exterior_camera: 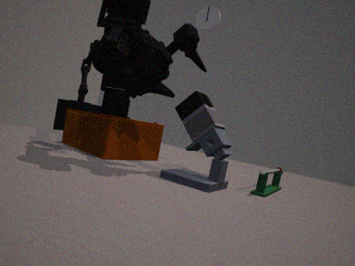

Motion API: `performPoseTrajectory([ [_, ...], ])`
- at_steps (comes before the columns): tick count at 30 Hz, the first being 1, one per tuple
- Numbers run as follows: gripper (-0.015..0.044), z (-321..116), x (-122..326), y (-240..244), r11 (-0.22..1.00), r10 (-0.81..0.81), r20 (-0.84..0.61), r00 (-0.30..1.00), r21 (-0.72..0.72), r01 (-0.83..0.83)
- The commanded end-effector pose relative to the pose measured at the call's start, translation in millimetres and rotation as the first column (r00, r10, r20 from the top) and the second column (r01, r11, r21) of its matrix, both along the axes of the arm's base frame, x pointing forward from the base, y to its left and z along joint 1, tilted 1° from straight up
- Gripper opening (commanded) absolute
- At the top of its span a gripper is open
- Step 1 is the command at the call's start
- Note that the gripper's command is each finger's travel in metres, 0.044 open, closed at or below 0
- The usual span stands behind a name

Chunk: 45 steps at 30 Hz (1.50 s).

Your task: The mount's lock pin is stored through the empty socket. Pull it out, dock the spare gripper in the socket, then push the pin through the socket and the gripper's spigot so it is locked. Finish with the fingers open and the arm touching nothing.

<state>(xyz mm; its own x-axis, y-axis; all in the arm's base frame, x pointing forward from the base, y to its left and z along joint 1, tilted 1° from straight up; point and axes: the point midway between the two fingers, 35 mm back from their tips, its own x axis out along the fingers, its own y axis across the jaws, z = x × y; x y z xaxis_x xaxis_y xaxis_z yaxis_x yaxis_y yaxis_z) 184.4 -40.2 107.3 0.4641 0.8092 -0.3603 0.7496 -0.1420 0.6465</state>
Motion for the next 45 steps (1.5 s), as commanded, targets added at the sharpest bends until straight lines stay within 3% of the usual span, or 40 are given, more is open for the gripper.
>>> performPoseTrajectory([
  [1,0.0440,6.9,-1.0,0.1,1.000,0.002,0.002,1.000,-0.004,-0.002],
  [29,0.0440,56.0,-1.6,10.2,0.991,-0.104,-0.027,0.994,-0.090,0.101],
  [34,0.0440,48.6,-2.7,9.5,0.994,-0.086,-0.029,0.996,-0.077,0.084],
  [44,0.0180,41.3,12.7,73.9,0.985,-0.101,-0.061,0.993,-0.143,0.092],
  [45,0.0180,42.7,14.0,79.6,0.985,-0.097,-0.067,0.993,-0.150,0.086],
])
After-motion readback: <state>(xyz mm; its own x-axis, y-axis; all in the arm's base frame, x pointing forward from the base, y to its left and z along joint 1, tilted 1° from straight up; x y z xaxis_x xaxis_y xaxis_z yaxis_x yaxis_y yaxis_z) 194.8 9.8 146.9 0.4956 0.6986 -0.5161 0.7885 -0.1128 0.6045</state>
